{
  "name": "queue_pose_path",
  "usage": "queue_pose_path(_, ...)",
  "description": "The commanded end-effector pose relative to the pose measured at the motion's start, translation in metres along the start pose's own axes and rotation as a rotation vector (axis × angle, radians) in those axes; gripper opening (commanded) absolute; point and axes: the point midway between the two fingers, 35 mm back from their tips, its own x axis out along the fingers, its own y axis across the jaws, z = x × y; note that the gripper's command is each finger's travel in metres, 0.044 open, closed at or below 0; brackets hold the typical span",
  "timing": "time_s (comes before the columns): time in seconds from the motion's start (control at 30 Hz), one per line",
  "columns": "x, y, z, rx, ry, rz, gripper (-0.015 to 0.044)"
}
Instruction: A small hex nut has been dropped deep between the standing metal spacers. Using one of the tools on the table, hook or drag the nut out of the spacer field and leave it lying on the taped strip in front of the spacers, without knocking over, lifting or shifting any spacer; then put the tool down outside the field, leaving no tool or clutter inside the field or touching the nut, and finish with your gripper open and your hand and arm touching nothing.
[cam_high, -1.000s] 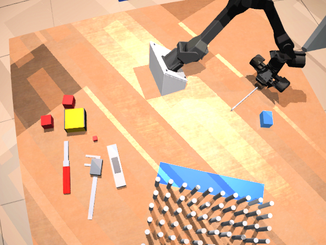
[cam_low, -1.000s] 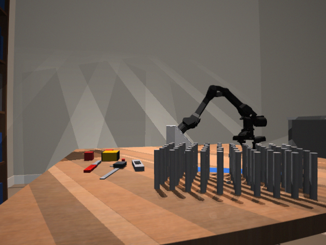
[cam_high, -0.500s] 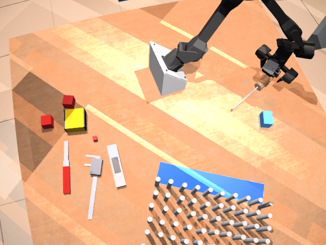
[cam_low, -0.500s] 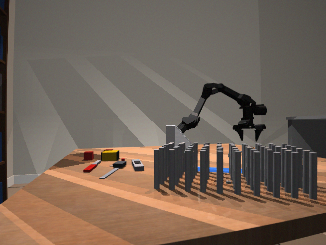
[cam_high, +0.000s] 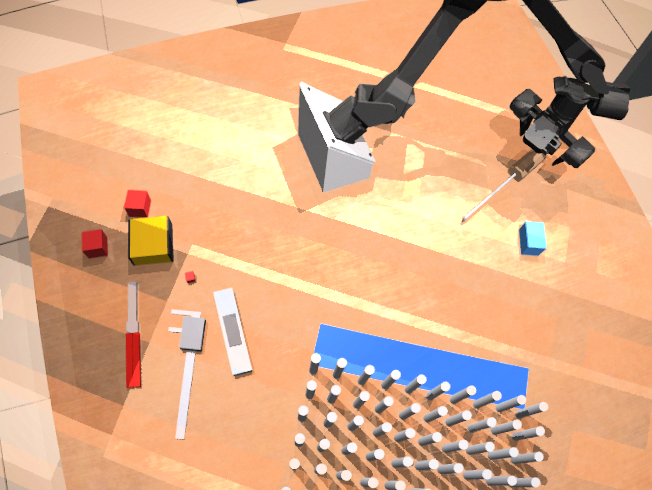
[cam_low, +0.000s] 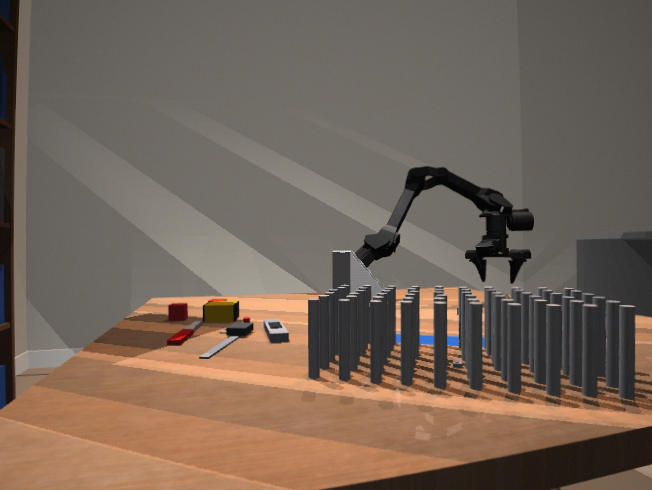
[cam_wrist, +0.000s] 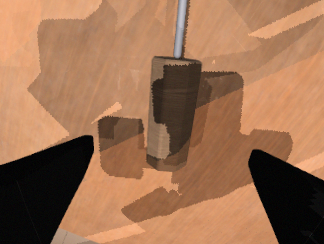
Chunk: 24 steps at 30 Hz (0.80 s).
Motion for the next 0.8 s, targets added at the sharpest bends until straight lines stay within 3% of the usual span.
queue_pose_path(0.0, -0.0014, 0.0001, -0.0015, -0.007, 0.005, 0.0, 0.044)
queue_pose_path(0.2, -0.0011, -0.0002, -0.0016, -0.076, -0.005, 0.004, 0.044)
queue_pose_path(0.77, -0.0013, -0.005, -0.0052, -1.741, -0.276, -0.103, 0.044)
